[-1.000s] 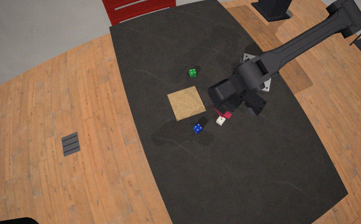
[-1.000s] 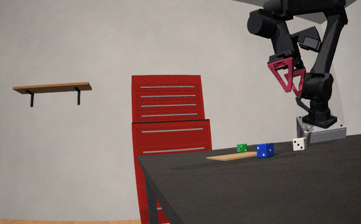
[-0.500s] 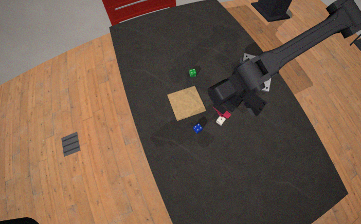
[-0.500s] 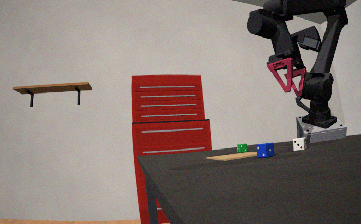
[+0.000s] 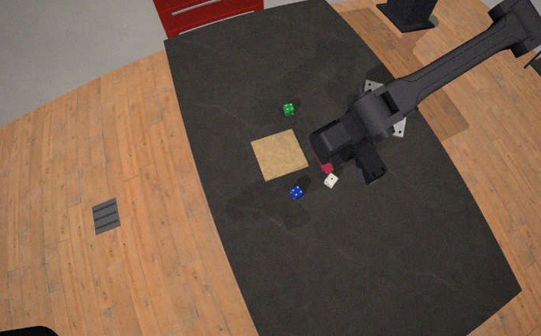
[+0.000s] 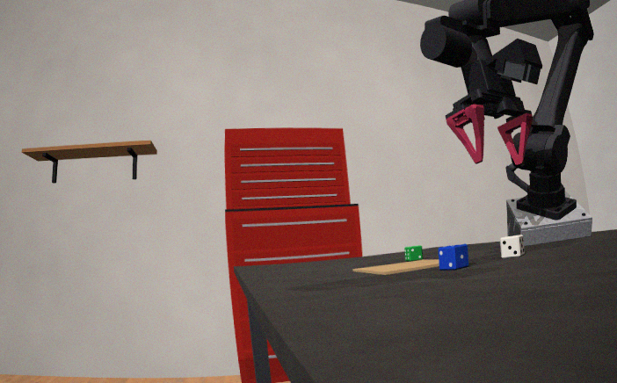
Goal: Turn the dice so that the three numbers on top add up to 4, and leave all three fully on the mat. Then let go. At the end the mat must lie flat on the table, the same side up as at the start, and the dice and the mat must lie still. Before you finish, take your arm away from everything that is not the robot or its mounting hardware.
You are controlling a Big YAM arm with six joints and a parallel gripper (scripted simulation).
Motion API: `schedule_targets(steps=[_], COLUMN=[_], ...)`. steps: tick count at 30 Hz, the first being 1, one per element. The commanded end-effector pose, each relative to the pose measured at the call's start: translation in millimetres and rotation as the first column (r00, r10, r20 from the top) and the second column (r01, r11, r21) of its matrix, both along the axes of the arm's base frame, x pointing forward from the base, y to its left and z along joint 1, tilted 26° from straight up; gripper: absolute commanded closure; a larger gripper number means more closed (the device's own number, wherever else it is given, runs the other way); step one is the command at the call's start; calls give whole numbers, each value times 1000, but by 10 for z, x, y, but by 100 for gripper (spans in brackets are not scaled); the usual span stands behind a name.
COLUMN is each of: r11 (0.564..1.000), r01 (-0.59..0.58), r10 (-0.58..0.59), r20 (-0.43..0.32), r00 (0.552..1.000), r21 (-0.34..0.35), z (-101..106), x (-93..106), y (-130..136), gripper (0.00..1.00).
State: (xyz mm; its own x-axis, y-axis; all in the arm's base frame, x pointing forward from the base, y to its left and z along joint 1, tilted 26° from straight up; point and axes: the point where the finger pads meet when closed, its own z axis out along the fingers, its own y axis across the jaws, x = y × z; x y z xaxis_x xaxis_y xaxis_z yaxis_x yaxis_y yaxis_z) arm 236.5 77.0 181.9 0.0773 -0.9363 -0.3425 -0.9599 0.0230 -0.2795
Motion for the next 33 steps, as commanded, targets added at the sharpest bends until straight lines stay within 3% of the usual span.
schedule_targets(steps=[1,3,6,11,16,18,20,23,24,25,28,29,30,33], r11=[994,972,955,898,811,811,743,678,676,633,557,556,505,422], r01=[105,223,288,428,575,575,661,728,730,768,826,827,859,904], r10=[-106,-219,-279,-409,-536,-536,-608,-661,-662,-691,-732,-732,-756,-782], r20=[23,-61,-111,-169,-259,-259,-302,-347,-349,-377,-419,-419,-440,-479], r00=[994,974,954,897,804,804,734,665,663,617,538,537,486,398], r21=[44,68,74,98,107,107,110,104,104,98,86,86,82,61], z=[288,113,-1,-11,-57,-57,-68,-90,-91,-103,-120,-120,-120,-143], x=[181,113,65,82,86,86,101,104,104,103,107,107,116,121], y=[69,69,68,46,91,91,69,88,90,107,118,118,99,111], gripper=[0,0,0,0,0,0,0,0,0,0,0,0,0,0])
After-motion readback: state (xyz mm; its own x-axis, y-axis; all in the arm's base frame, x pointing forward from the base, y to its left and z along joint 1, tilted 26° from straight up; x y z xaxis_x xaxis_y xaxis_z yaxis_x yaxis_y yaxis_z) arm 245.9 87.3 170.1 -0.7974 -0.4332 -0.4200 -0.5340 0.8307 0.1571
